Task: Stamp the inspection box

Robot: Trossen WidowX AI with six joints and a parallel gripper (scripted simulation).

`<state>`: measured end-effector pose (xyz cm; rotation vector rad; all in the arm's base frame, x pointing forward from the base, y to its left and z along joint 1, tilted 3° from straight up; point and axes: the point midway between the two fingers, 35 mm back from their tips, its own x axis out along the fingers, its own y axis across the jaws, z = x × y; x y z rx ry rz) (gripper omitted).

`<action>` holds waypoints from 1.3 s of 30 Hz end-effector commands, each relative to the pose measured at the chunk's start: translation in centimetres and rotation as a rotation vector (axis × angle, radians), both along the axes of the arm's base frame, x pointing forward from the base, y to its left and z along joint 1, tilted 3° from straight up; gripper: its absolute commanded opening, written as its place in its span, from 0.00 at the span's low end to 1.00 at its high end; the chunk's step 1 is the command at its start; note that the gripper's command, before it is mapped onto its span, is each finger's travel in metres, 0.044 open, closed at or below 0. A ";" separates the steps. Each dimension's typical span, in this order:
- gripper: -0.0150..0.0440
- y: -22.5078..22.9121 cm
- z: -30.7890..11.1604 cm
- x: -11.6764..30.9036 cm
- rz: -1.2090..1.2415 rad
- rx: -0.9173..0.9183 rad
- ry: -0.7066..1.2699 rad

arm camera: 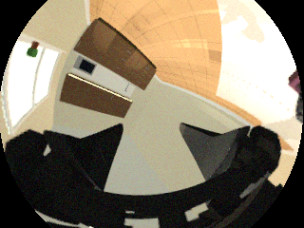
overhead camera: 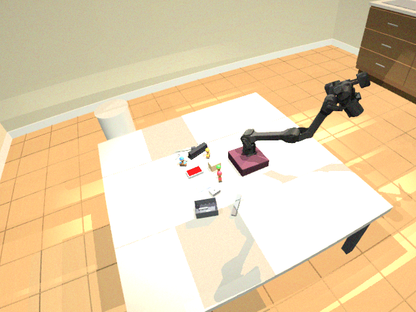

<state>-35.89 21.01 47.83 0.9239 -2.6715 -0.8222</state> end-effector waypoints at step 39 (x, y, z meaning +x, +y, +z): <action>0.62 -31.0 16.9 29.5 0.122 0.514 1.688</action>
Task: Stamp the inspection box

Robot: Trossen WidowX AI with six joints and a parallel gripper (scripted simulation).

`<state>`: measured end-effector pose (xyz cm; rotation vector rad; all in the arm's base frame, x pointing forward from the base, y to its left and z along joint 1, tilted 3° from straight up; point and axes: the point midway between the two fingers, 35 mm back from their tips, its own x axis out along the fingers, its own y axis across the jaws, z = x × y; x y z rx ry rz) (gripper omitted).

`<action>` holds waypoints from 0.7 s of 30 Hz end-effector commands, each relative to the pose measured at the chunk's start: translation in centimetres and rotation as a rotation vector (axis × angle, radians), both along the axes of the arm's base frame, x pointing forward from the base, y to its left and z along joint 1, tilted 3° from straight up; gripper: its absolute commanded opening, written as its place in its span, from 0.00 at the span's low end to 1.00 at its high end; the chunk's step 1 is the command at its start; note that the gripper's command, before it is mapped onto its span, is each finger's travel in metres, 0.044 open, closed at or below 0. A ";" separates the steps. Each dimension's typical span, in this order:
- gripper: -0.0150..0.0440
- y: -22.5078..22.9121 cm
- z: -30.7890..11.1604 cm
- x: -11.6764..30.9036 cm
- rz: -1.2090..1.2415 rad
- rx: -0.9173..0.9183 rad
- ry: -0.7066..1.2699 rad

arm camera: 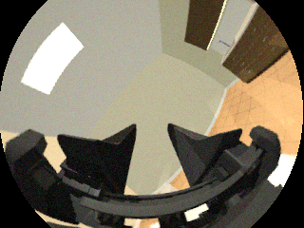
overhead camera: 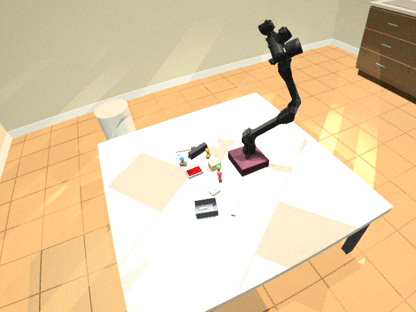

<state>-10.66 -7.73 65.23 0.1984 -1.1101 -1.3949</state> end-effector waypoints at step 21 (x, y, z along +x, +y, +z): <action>0.62 -6.4 -17.9 34.7 0.565 0.156 1.290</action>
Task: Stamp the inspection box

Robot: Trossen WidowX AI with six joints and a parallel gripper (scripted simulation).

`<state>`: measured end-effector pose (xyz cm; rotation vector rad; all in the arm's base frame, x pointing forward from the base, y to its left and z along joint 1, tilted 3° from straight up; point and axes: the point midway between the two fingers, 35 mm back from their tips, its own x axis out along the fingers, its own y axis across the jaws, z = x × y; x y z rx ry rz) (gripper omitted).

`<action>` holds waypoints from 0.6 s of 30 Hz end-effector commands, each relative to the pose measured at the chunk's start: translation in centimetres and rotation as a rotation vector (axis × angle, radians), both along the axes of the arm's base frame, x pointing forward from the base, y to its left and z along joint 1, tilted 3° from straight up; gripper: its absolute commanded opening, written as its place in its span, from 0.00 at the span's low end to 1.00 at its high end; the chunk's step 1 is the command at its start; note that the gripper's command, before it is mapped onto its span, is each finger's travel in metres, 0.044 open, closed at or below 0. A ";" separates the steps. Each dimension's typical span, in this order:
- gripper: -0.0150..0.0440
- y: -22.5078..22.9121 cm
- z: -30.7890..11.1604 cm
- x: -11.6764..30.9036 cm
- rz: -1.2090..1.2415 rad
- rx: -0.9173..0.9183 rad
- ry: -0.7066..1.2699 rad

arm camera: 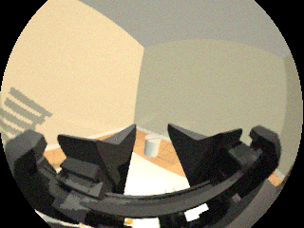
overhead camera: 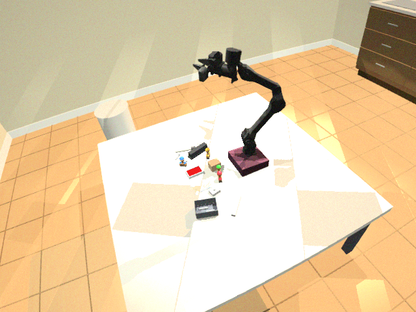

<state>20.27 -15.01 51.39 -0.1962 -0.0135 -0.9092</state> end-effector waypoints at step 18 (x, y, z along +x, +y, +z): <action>0.62 11.3 -29.7 11.2 0.702 0.090 1.108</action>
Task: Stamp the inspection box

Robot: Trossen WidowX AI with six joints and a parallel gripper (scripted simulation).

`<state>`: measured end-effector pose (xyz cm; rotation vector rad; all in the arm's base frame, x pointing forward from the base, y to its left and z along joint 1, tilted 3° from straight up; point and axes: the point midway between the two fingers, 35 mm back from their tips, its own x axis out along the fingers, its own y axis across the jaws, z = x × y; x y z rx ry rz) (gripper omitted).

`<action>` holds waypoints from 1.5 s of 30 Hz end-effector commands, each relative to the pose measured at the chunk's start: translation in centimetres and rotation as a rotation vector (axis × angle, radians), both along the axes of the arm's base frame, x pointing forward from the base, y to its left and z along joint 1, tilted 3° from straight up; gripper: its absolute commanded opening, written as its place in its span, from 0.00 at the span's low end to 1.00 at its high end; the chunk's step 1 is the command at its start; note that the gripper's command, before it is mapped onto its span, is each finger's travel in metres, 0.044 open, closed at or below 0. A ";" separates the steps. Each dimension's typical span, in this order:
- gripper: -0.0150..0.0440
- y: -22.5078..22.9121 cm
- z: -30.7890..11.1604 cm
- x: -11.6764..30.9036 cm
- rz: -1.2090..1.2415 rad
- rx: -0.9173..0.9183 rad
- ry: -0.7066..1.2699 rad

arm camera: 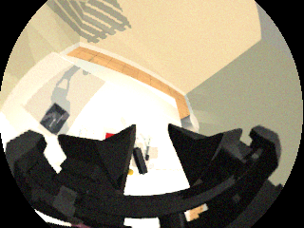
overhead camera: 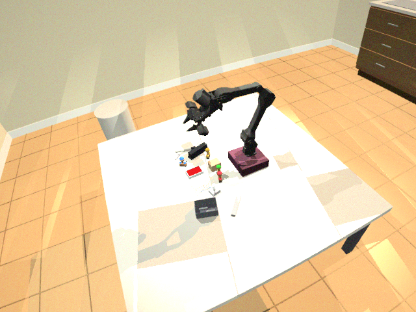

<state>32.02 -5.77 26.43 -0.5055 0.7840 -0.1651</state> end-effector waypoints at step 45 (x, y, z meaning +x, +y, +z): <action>0.62 8.9 -22.7 -10.3 0.514 0.150 0.922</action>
